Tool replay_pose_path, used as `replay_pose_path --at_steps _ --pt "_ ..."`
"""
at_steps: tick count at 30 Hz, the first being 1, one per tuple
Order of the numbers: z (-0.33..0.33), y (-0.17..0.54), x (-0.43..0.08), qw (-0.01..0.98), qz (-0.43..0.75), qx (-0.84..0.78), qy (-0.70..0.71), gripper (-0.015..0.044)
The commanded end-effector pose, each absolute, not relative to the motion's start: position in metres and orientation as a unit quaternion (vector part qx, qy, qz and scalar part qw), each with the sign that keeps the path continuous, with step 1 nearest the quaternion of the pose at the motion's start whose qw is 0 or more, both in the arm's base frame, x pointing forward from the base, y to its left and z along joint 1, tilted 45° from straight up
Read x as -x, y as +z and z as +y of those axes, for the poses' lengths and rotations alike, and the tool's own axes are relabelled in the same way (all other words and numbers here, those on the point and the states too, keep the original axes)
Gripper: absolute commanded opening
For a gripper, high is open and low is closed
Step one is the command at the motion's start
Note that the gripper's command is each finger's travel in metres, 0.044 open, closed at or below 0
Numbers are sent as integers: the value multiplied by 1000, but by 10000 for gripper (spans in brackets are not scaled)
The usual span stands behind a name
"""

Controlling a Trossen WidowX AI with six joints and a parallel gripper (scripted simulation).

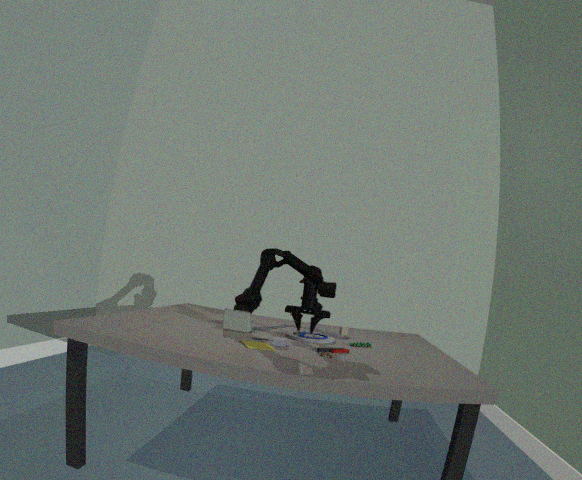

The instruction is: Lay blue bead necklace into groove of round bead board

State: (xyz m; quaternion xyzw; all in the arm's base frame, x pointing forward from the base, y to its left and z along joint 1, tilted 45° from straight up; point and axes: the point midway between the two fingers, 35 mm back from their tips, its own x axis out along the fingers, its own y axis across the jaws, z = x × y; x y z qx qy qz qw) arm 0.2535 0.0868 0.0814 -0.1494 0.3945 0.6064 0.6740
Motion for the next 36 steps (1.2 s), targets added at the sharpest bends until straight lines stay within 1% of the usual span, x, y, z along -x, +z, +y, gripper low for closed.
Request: replay_pose_path --at_steps 1,4,23,25,30,35,36 --pt "86 83 -253 674 395 148 607 368" --pt "85 83 -252 673 397 146 607 440" --pt "83 85 -252 673 396 145 608 440" --pt "82 85 -252 678 417 121 594 387" --pt "76 88 -253 687 552 -52 470 256" --pt "70 91 -254 650 656 -228 310 125" --pt "69 91 -254 637 671 -262 275 120"
